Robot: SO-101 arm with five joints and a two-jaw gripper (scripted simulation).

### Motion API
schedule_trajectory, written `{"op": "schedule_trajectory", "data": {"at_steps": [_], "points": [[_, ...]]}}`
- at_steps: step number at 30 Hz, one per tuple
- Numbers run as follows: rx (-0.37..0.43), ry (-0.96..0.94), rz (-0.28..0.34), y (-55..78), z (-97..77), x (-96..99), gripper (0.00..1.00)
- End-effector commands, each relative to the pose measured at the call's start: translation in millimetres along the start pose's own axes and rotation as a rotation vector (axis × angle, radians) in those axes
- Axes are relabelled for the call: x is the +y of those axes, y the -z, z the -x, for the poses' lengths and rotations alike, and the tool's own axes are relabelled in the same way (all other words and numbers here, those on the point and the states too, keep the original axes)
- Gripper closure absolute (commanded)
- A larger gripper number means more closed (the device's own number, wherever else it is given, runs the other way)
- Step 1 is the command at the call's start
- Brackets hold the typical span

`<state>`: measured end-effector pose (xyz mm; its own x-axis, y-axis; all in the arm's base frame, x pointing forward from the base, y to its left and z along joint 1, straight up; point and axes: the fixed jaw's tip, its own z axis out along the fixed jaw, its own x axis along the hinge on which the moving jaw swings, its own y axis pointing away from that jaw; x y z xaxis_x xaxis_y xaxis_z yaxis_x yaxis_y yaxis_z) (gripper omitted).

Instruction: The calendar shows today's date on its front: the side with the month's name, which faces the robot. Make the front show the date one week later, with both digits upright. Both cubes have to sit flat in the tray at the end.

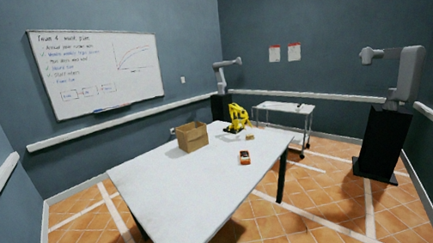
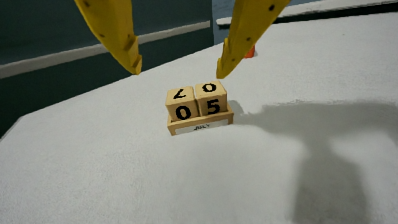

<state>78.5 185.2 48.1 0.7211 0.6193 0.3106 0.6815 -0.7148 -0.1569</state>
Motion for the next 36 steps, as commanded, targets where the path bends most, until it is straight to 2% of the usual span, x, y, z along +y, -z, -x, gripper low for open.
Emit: {"op": "schedule_trajectory", "data": {"at_steps": [1,31,36], "points": [[-0.013,0.019,0.001,-0.4,1.3,-1.9,0.70],[-0.012,0.019,0.000,-0.2,1.1,-2.0,0.70],[0.025,0.019,-0.019,5.6,-3.5,-4.4,0.70]]}}
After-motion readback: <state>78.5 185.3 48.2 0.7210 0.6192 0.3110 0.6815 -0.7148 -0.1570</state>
